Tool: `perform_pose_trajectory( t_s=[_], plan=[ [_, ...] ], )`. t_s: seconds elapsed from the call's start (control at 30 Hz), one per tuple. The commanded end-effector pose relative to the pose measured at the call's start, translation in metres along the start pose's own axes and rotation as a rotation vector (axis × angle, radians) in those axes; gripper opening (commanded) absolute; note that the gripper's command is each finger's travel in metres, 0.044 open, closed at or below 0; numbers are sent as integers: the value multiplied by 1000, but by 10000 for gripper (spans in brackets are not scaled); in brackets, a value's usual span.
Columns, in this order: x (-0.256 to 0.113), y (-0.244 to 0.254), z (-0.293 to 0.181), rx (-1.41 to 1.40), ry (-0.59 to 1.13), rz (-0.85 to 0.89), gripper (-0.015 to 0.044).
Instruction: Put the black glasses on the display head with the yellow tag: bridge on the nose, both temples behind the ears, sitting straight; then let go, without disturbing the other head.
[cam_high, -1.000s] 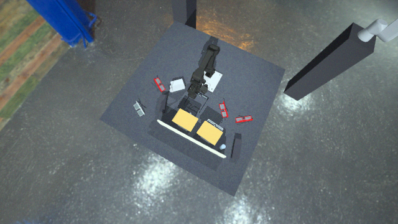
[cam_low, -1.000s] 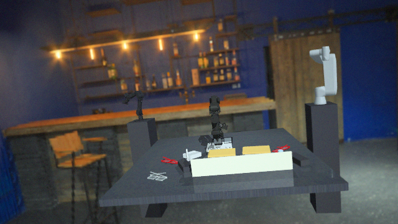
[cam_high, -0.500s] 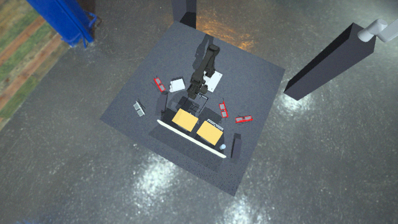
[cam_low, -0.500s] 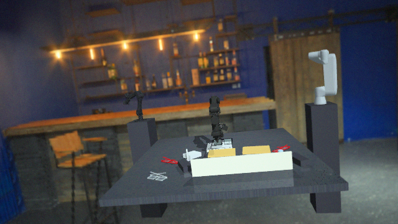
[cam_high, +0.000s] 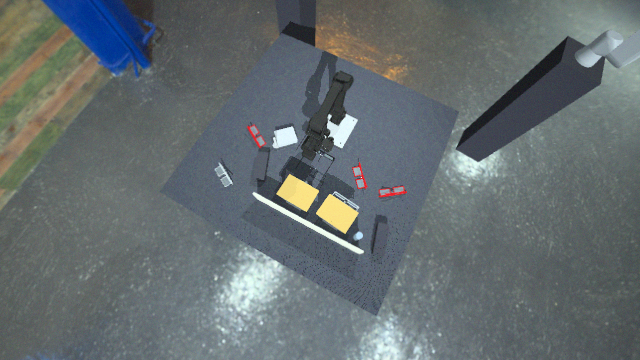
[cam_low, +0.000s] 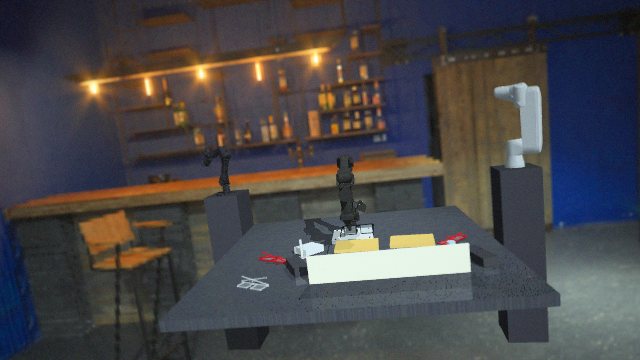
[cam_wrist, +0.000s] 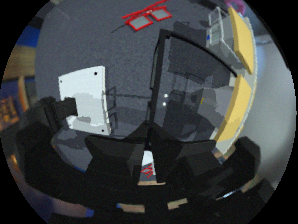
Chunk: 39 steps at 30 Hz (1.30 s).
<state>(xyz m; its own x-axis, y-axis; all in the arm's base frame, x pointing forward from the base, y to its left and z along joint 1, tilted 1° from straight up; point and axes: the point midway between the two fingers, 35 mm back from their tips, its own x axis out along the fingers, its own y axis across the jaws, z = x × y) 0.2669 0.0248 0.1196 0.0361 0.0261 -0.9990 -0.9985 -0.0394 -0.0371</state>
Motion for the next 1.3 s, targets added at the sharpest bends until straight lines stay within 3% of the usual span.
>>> perform_pose_trajectory(
  t_s=[0.0,1.27],
  plan=[
    [6,3,0,-3,-5,12,0],
    [26,3,2,-3,-5,12,0]
  ],
)
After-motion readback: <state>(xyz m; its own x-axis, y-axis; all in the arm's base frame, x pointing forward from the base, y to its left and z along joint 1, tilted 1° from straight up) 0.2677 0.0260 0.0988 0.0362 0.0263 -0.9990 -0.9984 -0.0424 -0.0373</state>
